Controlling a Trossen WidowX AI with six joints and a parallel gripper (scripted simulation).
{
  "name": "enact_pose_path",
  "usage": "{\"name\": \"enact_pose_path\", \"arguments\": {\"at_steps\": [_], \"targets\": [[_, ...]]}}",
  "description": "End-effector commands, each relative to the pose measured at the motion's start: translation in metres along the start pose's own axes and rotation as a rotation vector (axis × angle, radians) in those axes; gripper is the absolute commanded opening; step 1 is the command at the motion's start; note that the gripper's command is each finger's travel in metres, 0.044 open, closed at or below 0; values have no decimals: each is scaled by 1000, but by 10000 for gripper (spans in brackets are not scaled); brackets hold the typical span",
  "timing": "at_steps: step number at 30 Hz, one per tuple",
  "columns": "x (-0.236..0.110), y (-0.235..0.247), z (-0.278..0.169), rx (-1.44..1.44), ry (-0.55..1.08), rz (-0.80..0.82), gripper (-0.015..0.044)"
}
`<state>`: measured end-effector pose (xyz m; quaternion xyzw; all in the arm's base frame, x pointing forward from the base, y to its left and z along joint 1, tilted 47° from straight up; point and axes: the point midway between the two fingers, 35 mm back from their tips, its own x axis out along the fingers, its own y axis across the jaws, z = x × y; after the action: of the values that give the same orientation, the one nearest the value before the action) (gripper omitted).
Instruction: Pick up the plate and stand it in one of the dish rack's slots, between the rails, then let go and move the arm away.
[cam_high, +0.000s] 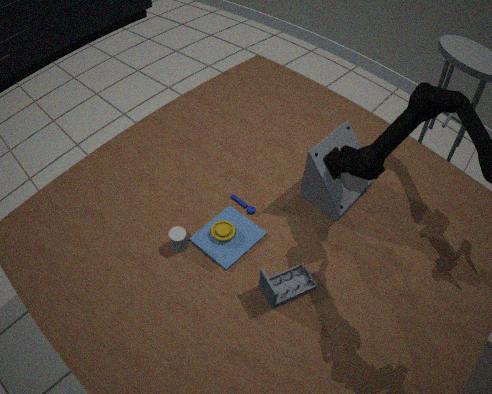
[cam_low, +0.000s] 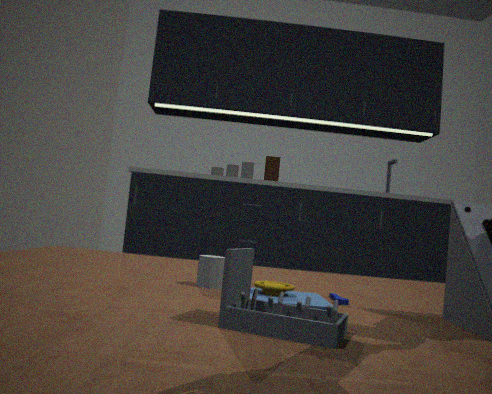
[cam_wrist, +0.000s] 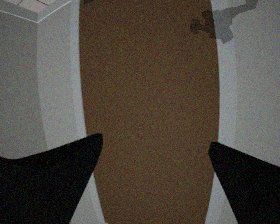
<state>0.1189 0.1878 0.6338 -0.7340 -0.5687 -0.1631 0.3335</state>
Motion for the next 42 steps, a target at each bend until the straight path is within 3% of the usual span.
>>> {"name": "enact_pose_path", "arguments": {"at_steps": [1,22,42], "targets": [[9,29,21,48,-66,74,400],[5,180,88,330,-242,499,400],[-62,321,128,676,-246,965,400]]}}
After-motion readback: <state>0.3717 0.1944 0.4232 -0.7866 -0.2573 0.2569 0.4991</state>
